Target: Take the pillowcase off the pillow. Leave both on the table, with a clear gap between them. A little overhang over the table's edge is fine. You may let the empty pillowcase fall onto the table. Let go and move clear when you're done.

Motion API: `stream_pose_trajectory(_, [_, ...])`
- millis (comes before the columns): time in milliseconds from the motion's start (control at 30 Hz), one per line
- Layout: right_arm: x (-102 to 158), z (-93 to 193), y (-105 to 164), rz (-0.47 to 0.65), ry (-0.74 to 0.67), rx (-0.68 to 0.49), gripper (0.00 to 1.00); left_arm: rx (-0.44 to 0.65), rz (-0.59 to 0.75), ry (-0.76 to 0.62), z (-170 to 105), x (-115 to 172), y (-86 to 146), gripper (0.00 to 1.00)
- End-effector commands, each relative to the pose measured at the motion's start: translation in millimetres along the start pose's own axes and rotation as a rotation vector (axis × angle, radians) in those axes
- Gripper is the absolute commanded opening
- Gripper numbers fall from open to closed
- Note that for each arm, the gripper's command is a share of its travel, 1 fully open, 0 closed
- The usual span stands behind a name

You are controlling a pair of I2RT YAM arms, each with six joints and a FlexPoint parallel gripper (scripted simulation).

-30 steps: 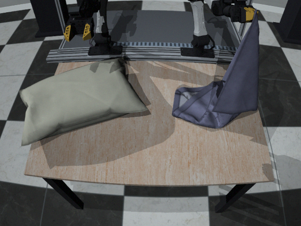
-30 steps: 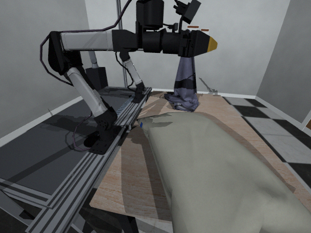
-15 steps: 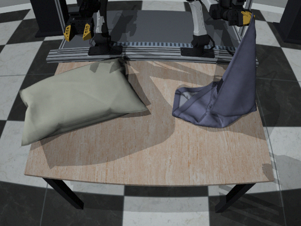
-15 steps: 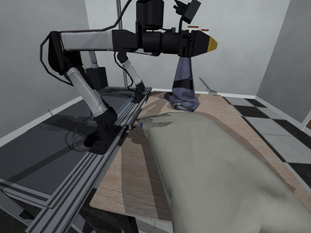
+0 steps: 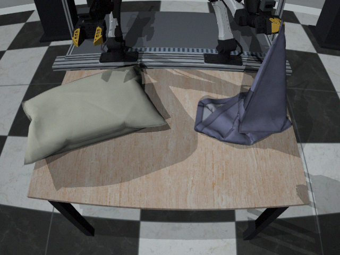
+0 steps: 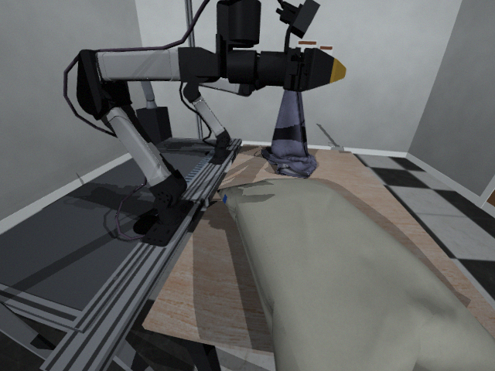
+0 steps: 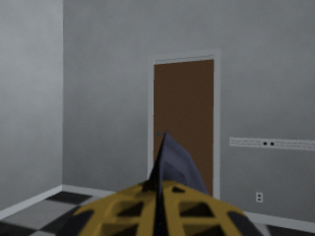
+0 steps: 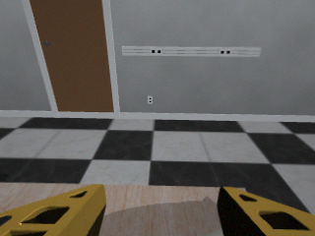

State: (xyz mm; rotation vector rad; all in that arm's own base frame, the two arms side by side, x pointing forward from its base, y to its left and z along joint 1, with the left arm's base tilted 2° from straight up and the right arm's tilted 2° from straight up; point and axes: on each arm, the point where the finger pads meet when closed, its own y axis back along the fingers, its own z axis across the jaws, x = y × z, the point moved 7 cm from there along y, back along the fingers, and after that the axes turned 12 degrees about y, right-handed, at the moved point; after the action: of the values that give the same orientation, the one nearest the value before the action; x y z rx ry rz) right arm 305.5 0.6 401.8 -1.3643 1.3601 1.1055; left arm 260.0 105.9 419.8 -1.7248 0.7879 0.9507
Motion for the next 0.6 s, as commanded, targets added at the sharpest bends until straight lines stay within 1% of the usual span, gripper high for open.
stream_pose_trajectory(0, [-11,0,9,-0.038,0.006,-0.003,0.6,-0.001,-0.066,-0.001,3,-8,13,0.0])
stream_pose_trajectory(67, [-11,0,9,-0.038,0.006,-0.003,0.6,-0.004,-0.065,-0.002,4,-3,19,0.0])
stream_pose_trajectory(133, [-11,0,9,-0.038,0.006,-0.003,0.6,-0.004,-0.065,-0.002,4,-3,19,0.0])
stream_pose_trajectory(400, [-11,0,9,-0.038,0.006,-0.003,0.6,-0.012,-0.062,-0.006,10,13,38,0.0])
stream_pose_trajectory(567, [-11,0,9,-0.038,0.006,-0.003,0.6,-0.012,-0.054,-0.005,10,15,40,0.0])
